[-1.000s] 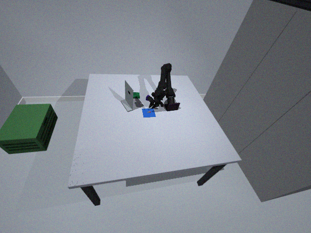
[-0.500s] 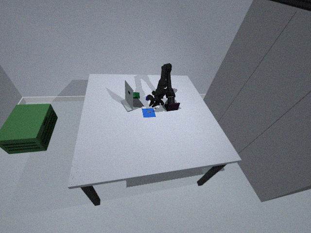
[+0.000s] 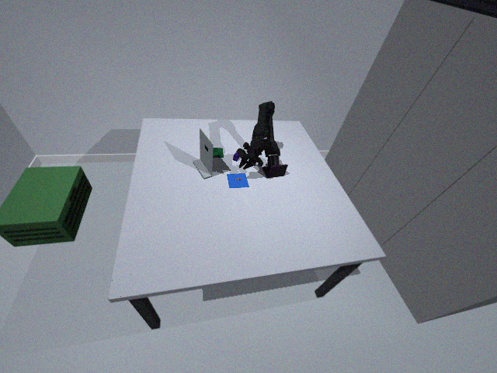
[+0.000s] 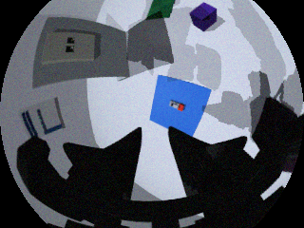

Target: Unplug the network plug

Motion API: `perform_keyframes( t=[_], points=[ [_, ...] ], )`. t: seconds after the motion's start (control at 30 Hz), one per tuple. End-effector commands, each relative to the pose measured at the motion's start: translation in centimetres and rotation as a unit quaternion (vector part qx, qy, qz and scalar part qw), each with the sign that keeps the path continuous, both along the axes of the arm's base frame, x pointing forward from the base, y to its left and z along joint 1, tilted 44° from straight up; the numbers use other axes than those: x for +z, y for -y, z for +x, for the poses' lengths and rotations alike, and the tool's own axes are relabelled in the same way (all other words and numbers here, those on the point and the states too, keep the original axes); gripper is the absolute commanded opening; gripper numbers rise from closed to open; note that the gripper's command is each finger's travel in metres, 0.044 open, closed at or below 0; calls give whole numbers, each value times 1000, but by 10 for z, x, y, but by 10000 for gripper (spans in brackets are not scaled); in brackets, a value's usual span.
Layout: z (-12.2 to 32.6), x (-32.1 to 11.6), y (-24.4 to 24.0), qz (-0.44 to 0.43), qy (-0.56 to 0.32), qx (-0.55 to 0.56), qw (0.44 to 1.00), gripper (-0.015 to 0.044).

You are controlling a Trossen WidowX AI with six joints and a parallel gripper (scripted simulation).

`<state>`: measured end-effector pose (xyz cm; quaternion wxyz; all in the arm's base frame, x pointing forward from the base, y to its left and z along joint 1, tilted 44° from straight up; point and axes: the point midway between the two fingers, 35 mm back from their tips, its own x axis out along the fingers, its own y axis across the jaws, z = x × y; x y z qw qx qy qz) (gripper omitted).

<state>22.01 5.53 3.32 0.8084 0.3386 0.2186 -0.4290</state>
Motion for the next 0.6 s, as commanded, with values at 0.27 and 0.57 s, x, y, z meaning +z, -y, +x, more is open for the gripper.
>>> perform_keyframes(
  t=[0.27,0.57],
  points=[
    [-2,14,-9,-2,4,-1,1000,156],
    [1,23,-21,0,0,0,1000,156]
  ],
)
